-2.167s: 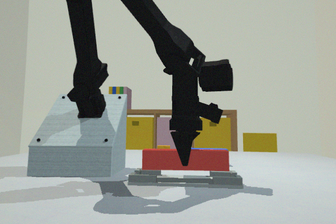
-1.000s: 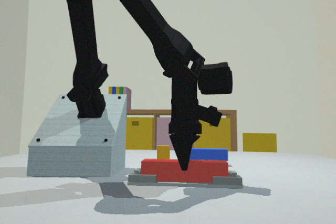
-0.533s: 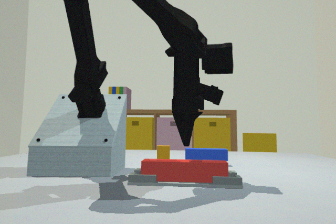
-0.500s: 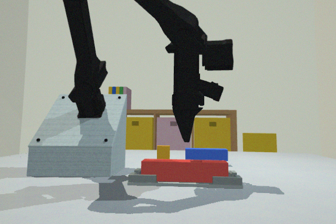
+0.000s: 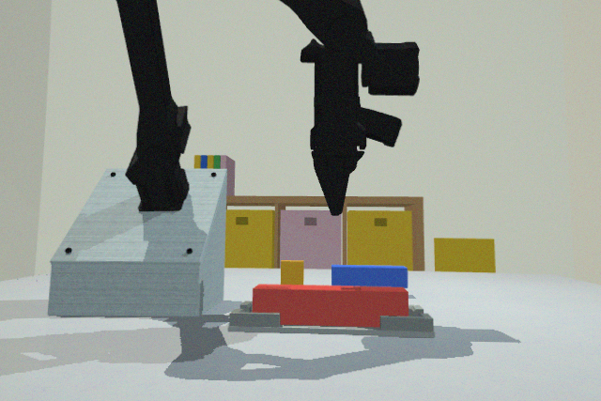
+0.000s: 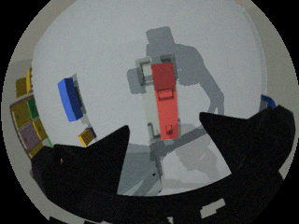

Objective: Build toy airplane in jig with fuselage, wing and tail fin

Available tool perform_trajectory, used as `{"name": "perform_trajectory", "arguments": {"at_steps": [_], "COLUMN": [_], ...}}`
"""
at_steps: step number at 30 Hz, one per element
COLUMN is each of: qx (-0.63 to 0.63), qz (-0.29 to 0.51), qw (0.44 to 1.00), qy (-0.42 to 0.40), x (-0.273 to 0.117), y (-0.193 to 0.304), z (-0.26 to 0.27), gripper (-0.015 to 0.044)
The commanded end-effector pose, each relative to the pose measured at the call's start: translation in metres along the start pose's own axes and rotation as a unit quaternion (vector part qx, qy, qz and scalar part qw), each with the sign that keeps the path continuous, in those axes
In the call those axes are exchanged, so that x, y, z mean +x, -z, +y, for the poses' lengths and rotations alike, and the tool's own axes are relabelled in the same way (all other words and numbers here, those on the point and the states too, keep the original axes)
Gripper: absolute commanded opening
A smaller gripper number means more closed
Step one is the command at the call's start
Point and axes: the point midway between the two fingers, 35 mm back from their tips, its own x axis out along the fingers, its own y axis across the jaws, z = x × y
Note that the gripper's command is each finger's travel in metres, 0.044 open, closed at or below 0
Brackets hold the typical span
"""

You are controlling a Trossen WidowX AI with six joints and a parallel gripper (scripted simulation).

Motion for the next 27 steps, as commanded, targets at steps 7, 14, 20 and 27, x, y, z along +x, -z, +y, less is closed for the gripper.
{"name": "perform_trajectory", "arguments": {"at_steps": [7,14,20,27], "qx": [0.001,0.002,0.005,0.005], "qz": [-0.009,-0.004,-0.002,-0.002], "qw": [1.0,1.0,1.0,1.0], "qy": [-0.018,-0.013,-0.004,-0.004], "x": [-0.008,-0.003,0.008,0.01], "y": [-0.052,-0.069,-0.064,-0.064], "z": [0.103,0.201,0.265,0.265], "gripper": [0.044,0.044,0.044,0.044]}}
